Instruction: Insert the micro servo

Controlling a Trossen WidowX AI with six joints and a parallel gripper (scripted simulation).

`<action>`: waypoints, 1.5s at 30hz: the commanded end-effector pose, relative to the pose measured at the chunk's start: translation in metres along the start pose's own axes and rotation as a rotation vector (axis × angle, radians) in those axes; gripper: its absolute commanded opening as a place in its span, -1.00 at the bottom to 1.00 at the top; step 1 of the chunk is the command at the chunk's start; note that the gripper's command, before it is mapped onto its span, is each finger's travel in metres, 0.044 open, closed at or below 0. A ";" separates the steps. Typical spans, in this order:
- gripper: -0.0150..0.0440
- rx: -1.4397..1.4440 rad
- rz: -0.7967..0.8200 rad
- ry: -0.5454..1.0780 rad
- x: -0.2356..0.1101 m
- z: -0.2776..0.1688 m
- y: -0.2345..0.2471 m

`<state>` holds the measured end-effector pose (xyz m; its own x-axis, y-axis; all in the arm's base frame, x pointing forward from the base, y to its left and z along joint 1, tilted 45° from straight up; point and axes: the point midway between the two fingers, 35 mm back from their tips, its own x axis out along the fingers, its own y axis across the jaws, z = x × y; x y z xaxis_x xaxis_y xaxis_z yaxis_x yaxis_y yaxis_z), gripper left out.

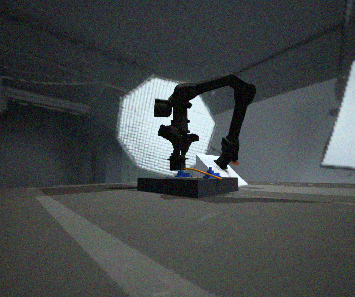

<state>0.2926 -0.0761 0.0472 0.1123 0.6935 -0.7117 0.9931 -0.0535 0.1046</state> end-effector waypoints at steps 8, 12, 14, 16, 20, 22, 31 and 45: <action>-0.49 -0.379 0.003 0.003 0.000 -0.001 0.000; -0.49 -0.518 0.003 0.003 0.000 -0.001 0.000; -0.49 -0.587 0.003 0.003 0.000 -0.001 0.000; -0.49 -0.656 0.003 0.003 0.000 -0.001 0.000; -0.49 -0.795 0.003 0.003 0.000 -0.001 0.000; -0.49 -0.864 0.004 0.002 0.000 -0.001 0.000; -0.49 -1.175 0.004 0.002 0.000 -0.001 0.000; -0.49 -1.435 0.004 0.002 0.000 -0.001 -0.001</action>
<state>0.2925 -0.0759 0.0472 0.1120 0.6935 -0.7117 0.1168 0.7020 0.7025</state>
